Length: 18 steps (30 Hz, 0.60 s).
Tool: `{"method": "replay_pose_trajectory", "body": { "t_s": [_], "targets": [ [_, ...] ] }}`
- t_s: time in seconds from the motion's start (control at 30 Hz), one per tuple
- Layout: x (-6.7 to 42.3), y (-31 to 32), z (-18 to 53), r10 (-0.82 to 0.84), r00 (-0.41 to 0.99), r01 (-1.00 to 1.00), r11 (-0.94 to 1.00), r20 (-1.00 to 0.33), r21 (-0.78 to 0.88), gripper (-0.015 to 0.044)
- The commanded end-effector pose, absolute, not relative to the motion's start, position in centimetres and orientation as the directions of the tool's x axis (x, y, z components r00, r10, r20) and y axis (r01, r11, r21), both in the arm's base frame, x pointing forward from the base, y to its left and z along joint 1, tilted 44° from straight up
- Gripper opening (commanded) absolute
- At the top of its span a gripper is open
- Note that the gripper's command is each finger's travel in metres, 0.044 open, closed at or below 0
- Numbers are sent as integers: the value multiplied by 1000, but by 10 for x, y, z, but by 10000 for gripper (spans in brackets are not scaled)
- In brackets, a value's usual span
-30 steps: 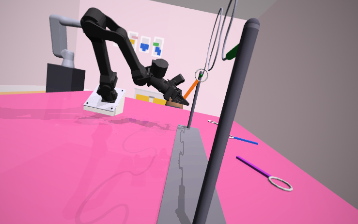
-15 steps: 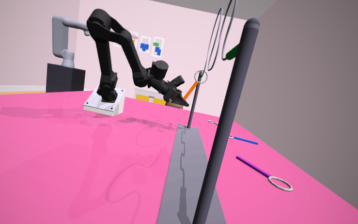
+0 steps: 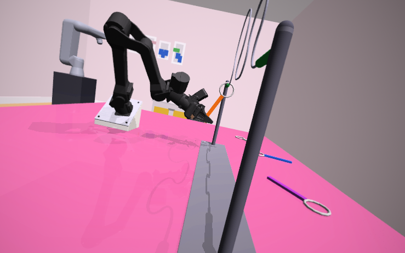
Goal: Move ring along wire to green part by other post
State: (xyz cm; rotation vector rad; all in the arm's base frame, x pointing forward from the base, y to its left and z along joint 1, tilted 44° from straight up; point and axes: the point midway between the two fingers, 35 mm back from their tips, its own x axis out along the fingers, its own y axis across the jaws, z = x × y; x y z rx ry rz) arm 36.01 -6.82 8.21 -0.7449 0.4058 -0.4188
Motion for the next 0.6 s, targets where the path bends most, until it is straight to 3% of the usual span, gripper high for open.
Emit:
{"method": "replay_pose_trajectory", "body": {
  "t_s": [0.0, 0.53, 0.57],
  "targets": [
    [360, -68, 81, -496, 843, 212, 661, -206, -720, -150],
    [360, -68, 81, -496, 843, 212, 661, -206, -720, -150],
    [360, -68, 81, -499, 842, 217, 662, -205, -718, -124]
  ]
}}
